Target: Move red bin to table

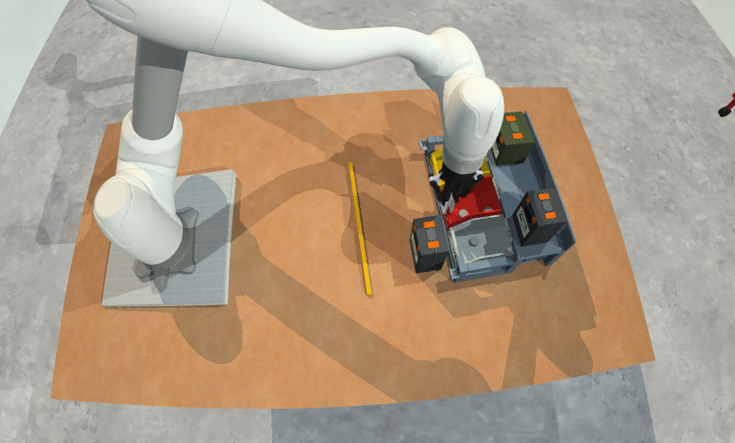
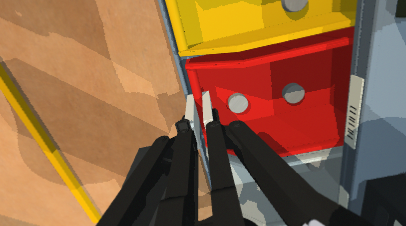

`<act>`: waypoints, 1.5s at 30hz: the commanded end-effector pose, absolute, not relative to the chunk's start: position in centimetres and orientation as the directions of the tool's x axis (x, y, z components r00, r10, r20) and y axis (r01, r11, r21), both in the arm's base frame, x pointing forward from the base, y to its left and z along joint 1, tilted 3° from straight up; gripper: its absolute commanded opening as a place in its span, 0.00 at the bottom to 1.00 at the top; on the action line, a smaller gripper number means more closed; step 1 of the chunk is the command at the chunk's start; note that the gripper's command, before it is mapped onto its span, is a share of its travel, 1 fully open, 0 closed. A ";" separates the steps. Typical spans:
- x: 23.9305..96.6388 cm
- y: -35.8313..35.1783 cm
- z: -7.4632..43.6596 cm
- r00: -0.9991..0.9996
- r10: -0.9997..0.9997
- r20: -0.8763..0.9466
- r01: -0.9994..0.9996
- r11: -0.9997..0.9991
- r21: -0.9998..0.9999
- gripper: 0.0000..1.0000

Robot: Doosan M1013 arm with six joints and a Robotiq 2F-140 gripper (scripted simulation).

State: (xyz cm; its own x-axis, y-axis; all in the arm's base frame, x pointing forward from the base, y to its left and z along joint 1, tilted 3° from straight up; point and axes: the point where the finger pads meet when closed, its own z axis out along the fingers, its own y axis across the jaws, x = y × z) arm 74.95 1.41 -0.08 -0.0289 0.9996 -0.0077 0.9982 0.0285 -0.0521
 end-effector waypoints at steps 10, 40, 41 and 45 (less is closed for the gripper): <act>75.0 1.4 0.7 -0.029 1.000 -0.008 0.998 0.029 -0.052 0.00; 75.1 1.4 2.7 -0.029 1.000 -0.008 0.998 0.029 -0.052 0.00; 75.1 1.4 2.7 -0.029 1.000 -0.008 0.998 0.029 -0.052 0.00; 75.1 1.4 2.7 -0.029 1.000 -0.008 0.998 0.029 -0.052 0.00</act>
